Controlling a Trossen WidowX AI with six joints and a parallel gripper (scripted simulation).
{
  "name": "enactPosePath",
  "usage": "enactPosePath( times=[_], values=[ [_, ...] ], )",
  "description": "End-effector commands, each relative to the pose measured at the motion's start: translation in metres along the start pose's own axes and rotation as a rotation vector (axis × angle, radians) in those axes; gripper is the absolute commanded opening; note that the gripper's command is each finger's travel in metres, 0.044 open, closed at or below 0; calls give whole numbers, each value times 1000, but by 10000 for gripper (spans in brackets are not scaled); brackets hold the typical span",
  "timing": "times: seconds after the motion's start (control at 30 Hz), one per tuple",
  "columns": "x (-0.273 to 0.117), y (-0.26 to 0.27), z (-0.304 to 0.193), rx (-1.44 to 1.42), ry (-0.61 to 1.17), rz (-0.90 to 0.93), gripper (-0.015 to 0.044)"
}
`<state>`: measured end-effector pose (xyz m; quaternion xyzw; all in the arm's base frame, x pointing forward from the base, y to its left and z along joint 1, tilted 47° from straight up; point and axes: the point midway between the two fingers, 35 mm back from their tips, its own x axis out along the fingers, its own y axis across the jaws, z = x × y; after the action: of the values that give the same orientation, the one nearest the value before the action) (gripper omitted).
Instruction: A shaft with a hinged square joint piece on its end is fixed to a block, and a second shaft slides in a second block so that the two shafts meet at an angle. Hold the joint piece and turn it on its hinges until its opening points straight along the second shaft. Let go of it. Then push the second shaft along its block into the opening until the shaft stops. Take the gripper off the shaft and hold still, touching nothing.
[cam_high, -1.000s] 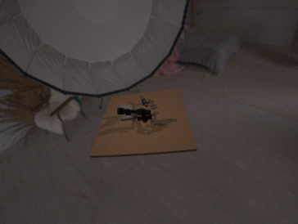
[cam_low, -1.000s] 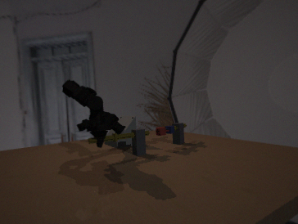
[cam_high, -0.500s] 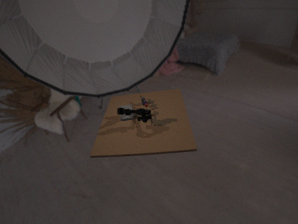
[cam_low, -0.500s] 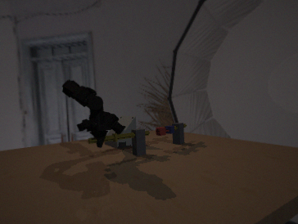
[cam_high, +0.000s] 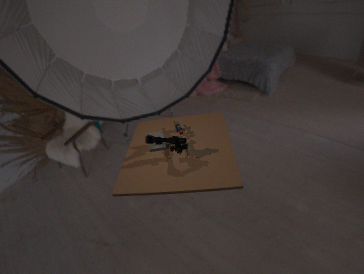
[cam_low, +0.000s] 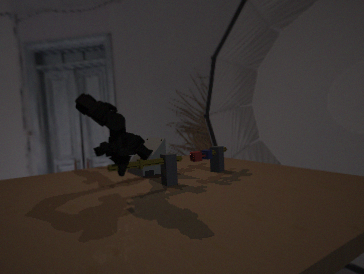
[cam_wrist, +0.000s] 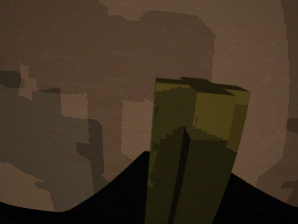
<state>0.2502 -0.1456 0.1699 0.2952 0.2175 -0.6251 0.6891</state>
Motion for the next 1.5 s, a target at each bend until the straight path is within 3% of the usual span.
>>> enactPosePath(
  times=[0.0,0.4,0.67,1.47],
  values=[
    [0,0,0,0,1,-9,67],
    [2,-1,2,-2,2,-92,67],
    [0,0,2,-3,0,-68,0],
    [1,0,-28,-2,5,-94,0]
  ],
)
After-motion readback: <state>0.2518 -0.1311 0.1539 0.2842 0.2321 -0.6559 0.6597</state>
